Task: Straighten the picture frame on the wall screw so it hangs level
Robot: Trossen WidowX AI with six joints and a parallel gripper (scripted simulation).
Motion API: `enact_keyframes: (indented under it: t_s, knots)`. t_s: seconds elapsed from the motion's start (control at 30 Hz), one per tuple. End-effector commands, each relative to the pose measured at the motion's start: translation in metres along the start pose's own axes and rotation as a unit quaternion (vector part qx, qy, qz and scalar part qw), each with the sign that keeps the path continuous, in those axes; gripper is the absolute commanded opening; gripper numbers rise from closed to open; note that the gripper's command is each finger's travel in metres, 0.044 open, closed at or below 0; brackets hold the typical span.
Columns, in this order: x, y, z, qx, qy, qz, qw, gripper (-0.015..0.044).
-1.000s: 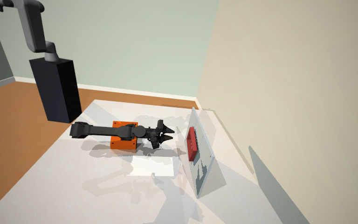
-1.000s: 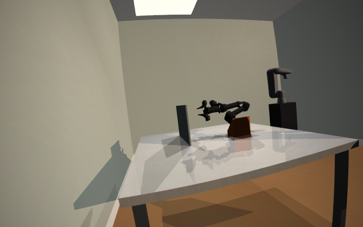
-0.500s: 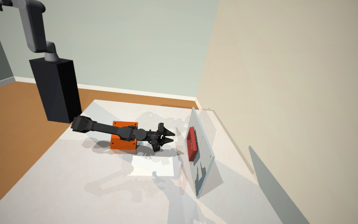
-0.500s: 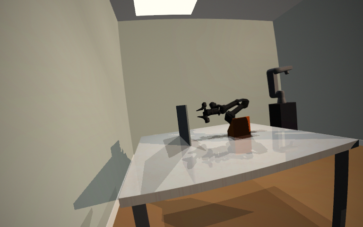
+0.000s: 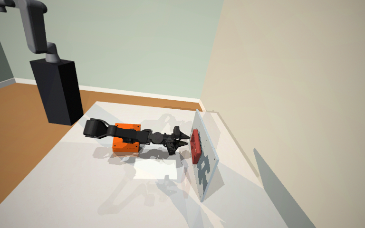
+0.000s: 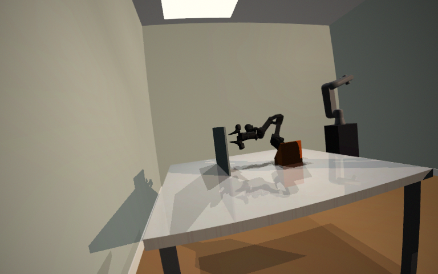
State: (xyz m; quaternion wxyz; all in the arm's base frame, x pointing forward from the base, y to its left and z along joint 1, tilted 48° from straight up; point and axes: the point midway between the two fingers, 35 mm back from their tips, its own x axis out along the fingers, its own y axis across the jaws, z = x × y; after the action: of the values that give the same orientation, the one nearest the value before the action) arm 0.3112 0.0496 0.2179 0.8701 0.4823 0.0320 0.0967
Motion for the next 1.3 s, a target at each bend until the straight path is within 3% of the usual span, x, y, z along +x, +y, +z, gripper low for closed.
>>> enact_keyframes:
  t_s: [0.0,0.53,1.27]
  knots:
    - [0.013,-0.001,-0.002,0.002,-0.002,0.002,1.0,0.026]
    - [0.016,-0.001,-0.001,0.002,-0.002,0.002,1.0,0.026]
    - [0.051,-0.001,-0.001,0.002,-0.002,0.003,1.0,0.026]
